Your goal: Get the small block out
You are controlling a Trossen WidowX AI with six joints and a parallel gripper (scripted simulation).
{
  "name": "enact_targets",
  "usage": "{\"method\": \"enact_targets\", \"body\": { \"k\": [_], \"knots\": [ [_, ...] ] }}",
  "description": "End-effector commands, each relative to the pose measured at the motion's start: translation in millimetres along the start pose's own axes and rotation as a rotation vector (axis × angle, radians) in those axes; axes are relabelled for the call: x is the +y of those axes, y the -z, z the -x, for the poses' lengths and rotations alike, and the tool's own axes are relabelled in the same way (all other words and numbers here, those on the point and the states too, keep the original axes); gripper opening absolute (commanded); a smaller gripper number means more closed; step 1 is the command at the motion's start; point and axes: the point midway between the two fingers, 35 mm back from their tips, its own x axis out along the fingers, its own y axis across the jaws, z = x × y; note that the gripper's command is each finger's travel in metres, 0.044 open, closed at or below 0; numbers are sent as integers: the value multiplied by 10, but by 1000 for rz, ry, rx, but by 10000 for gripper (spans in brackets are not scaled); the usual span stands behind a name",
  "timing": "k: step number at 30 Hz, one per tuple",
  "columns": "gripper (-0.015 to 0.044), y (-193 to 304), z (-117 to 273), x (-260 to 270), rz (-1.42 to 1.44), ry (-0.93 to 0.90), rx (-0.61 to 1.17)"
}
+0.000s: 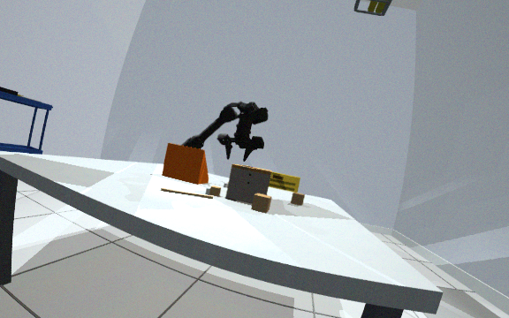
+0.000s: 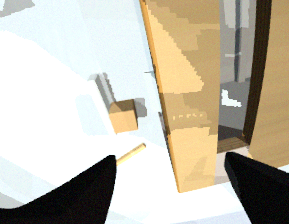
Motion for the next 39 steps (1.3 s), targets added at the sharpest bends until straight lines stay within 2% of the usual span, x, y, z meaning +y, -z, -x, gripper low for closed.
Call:
{"method": "enact_targets", "body": {
  "k": [1,12,24,39],
  "knots": [
    [285,69,3,32,-395,12,-43],
    [285,278,-18,131,-1578,-40,-174],
    [285,386,-28,181,-2287,-168,-268],
    [285,516,-30,242,-3147,-469,-332]
  ]
}}
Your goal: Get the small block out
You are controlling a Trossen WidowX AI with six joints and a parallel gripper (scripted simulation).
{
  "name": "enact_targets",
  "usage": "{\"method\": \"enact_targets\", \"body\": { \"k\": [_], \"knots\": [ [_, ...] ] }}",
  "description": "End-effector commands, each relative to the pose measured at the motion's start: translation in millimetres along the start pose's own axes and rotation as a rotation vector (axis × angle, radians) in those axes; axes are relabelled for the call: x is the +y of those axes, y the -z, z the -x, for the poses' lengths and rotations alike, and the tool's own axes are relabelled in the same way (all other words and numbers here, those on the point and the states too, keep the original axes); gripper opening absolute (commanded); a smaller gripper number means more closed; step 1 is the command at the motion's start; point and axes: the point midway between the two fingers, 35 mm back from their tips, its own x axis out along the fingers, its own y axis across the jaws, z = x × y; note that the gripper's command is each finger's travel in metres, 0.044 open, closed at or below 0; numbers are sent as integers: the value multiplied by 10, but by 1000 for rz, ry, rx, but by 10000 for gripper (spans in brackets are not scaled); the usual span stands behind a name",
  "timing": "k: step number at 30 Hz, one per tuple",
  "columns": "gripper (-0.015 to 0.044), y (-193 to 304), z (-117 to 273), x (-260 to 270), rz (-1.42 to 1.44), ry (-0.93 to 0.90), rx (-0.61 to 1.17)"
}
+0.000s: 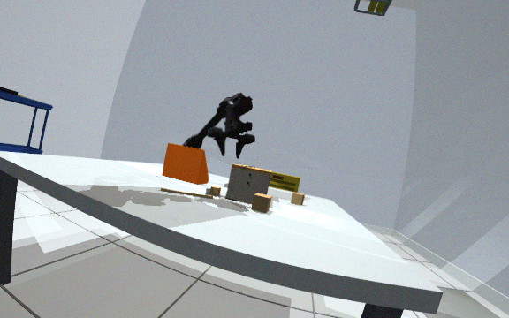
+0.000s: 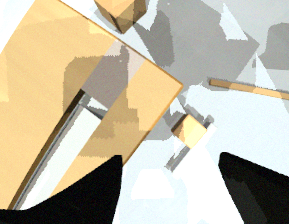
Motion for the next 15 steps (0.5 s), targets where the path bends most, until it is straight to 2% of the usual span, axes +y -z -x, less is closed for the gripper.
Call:
{"method": "enact_targets", "body": {
  "k": [1,15],
  "knots": [
    [285,-45,33,-161,-939,-121,62],
    [285,-82,68,-276,-1762,-176,191]
  ]
}}
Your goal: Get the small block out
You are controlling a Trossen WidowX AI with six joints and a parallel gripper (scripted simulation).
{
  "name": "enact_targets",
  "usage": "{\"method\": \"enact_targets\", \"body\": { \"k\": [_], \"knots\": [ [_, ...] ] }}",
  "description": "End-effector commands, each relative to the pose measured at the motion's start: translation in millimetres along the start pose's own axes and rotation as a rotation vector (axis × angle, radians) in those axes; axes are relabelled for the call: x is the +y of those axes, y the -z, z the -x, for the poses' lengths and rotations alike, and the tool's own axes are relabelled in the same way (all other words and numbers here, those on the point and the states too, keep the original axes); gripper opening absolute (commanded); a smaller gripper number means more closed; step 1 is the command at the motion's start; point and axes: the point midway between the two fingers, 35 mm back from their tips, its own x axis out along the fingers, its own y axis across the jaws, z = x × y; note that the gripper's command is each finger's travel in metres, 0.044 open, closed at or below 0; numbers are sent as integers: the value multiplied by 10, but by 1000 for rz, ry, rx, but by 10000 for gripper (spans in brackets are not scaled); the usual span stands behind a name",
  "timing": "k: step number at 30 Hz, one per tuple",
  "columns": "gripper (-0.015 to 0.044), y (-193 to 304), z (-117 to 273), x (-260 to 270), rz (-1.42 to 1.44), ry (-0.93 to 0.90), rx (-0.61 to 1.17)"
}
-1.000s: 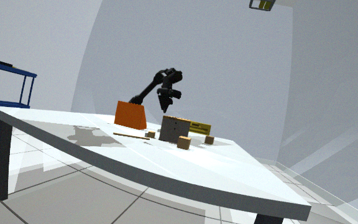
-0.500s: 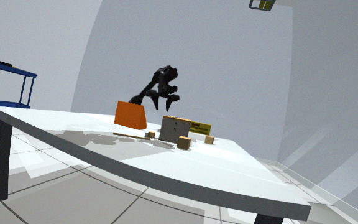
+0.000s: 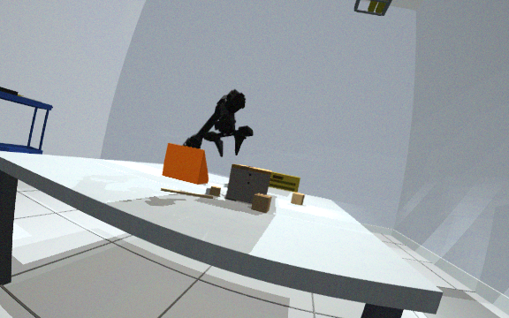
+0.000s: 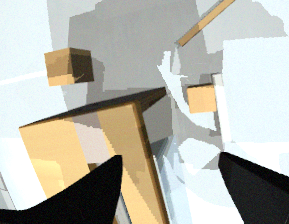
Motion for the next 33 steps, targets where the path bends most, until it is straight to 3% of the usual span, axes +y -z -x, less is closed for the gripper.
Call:
{"method": "enact_targets", "body": {
  "k": [1,9,28,33],
  "knots": [
    [285,-143,59,-58,-936,-44,130],
    [285,-188,80,-75,-1355,-26,184],
    [285,-189,81,-75,-1359,-26,185],
    [285,-193,-463,-224,-1359,-26,185]
  ]
}}
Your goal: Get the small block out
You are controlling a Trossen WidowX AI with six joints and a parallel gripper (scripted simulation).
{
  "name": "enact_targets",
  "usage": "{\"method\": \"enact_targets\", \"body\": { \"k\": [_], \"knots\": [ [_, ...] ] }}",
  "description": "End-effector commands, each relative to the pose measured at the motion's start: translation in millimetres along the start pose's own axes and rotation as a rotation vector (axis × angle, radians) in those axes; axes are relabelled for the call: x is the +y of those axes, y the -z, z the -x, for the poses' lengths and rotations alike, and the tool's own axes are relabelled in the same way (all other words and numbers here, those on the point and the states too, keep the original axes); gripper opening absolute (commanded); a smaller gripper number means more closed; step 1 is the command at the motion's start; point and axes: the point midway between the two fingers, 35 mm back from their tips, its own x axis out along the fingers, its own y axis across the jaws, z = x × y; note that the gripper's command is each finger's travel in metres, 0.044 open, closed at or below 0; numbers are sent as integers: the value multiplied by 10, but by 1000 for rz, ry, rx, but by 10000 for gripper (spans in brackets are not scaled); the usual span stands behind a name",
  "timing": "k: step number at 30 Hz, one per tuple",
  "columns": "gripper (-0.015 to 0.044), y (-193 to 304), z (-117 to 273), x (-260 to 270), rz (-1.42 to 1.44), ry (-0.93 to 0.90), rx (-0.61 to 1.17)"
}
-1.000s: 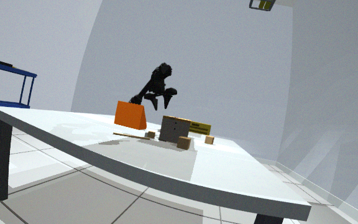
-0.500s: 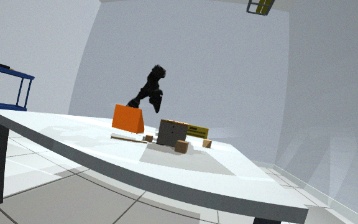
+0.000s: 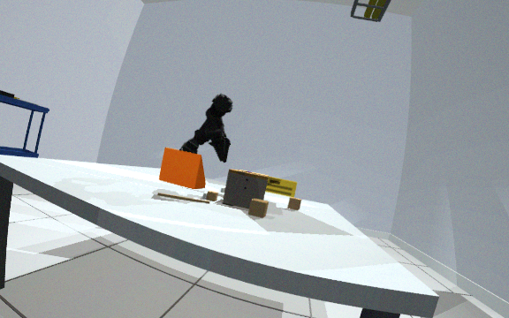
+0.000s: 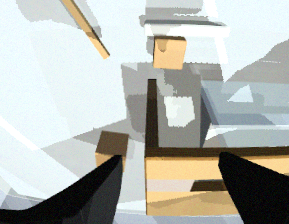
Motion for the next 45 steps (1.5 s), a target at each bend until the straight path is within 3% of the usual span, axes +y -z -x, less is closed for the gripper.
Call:
{"method": "enact_targets", "body": {
  "k": [1,4,45],
  "knots": [
    [285,-264,-513,-65,-21,25,-12],
    [285,-381,-703,-104,-21,27,-12],
    [285,-578,-1221,-114,-21,28,-11]
  ]
}}
